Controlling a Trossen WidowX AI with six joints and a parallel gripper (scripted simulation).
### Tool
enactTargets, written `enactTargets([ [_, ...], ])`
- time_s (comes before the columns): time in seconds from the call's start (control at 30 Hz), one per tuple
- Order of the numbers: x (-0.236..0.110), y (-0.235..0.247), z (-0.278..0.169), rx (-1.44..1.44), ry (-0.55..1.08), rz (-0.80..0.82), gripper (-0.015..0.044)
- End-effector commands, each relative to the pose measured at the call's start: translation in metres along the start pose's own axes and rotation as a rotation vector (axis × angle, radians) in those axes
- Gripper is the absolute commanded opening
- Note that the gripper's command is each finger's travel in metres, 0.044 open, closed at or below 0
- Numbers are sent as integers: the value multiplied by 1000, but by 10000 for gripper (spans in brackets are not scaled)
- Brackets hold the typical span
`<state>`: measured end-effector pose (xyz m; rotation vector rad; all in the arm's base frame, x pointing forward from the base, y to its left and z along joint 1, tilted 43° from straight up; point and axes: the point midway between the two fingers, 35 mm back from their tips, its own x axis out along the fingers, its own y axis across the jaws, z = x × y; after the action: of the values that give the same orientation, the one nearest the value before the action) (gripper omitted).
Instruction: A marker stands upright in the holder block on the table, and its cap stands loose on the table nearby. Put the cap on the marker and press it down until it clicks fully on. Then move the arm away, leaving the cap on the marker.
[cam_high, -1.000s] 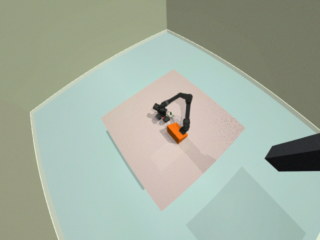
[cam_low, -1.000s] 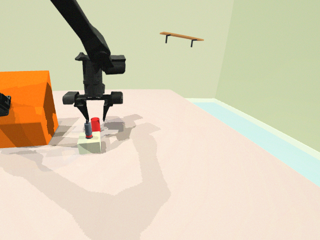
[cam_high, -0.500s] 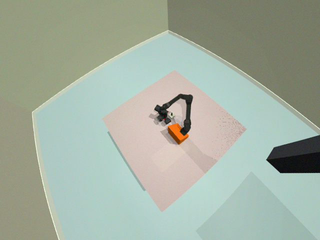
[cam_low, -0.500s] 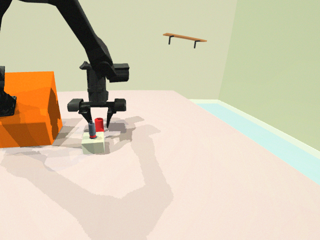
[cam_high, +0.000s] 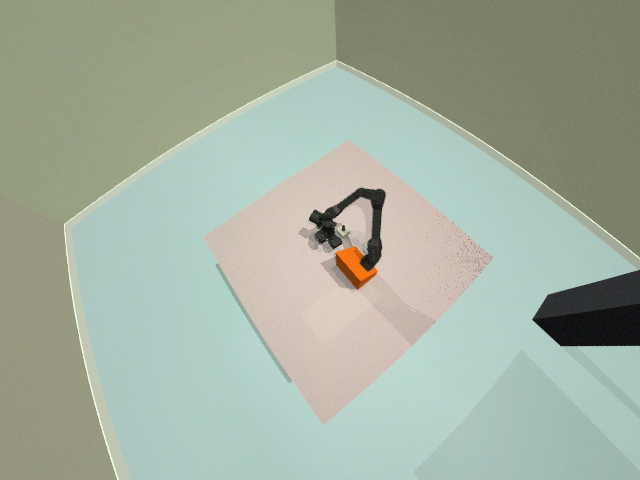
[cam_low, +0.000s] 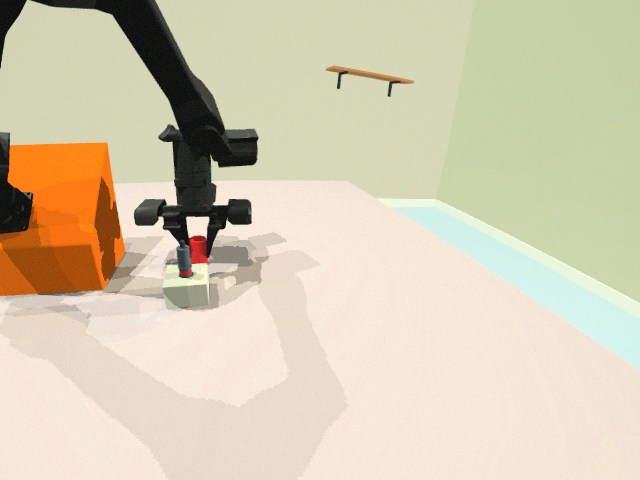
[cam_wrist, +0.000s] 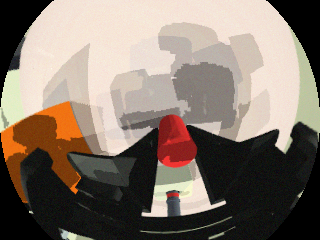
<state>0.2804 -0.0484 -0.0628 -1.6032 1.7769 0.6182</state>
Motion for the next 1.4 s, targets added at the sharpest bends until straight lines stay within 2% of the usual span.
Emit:
enactTargets([
  [0.0, -4, -1, 0, -3, 4, -2, 0],
  [0.73, -61, 0, 1, -2, 2, -2, 0],
  [1.37, -91, -2, -56, -4, 2, -1, 0],
])
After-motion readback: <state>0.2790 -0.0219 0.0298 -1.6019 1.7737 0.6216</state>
